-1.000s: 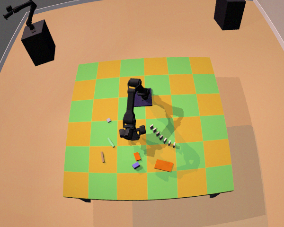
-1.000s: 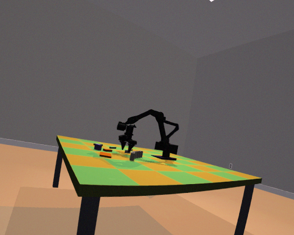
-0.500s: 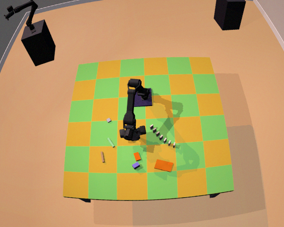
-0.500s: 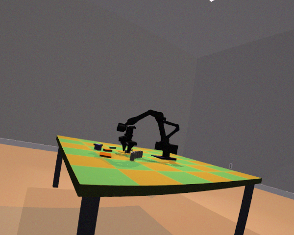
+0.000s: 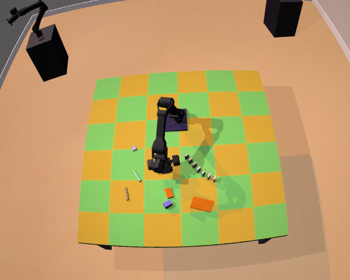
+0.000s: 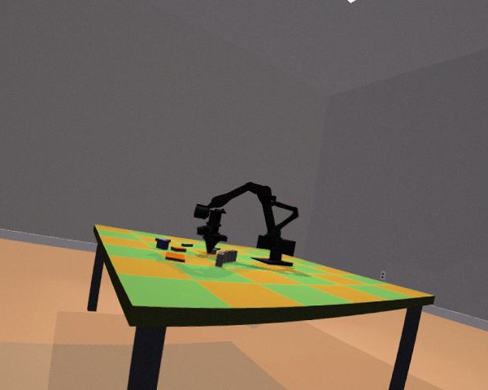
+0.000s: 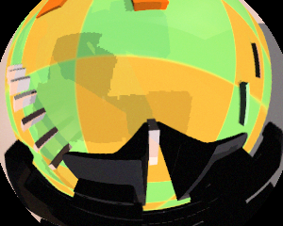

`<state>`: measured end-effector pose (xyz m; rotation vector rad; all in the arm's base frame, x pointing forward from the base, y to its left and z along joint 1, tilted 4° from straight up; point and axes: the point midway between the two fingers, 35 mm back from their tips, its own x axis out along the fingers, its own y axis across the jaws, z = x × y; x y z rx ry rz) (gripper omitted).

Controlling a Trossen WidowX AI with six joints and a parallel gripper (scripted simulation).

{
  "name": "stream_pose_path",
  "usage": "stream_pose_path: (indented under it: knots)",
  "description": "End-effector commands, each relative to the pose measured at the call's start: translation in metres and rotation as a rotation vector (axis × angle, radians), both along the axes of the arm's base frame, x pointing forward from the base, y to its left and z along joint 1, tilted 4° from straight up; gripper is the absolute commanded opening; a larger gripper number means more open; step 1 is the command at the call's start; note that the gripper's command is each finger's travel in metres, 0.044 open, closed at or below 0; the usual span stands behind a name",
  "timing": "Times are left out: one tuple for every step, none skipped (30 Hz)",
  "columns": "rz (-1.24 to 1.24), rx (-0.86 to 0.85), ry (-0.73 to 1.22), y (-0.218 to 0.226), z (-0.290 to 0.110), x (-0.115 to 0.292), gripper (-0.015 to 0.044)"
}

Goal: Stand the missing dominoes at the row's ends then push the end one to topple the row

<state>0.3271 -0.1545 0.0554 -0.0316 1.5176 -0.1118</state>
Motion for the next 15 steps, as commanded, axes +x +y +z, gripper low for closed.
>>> stream_pose_path:
  knots:
    - [0.0, 0.003, 0.001, 0.001, -0.001, 0.0, 0.0028]
    - [0.0, 0.003, 0.001, 0.001, 0.001, 0.0, 0.0028]
    - [0.0, 0.003, 0.001, 0.001, 0.008, 0.0, 0.0028]
    - [0.0, 0.003, 0.001, 0.002, 0.018, 0.0, 0.0028]
    - [0.0, 0.003, 0.001, 0.003, 0.031, 0.0, 0.0028]
    - [0.0, 0.004, 0.0, 0.004, 0.044, 0.0, 0.0028]
    - [0.0, 0.004, 0.0, 0.004, 0.056, 0.0, 0.0028]
    - [0.0, 0.004, 0.0, 0.005, 0.068, 0.0, 0.0028]
    - [0.0, 0.004, 0.0, 0.006, 0.08, 0.0, 0.0028]
    - [0.0, 0.004, 0.0, 0.007, 0.091, 0.0, 0.0028]
    - [0.0, 0.004, 0.0, 0.007, 0.102, -0.001, 0.0028]
    - [0.0, 0.004, 0.0, 0.008, 0.112, -0.001, 0.0028]
    - [0.0, 0.004, 0.0, 0.009, 0.122, -0.001, 0.0028]
    - [0.0, 0.004, 0.0, 0.01, 0.132, -0.001, 0.0028]
    - [0.0, 0.004, 0.0, 0.01, 0.141, -0.001, 0.0028]
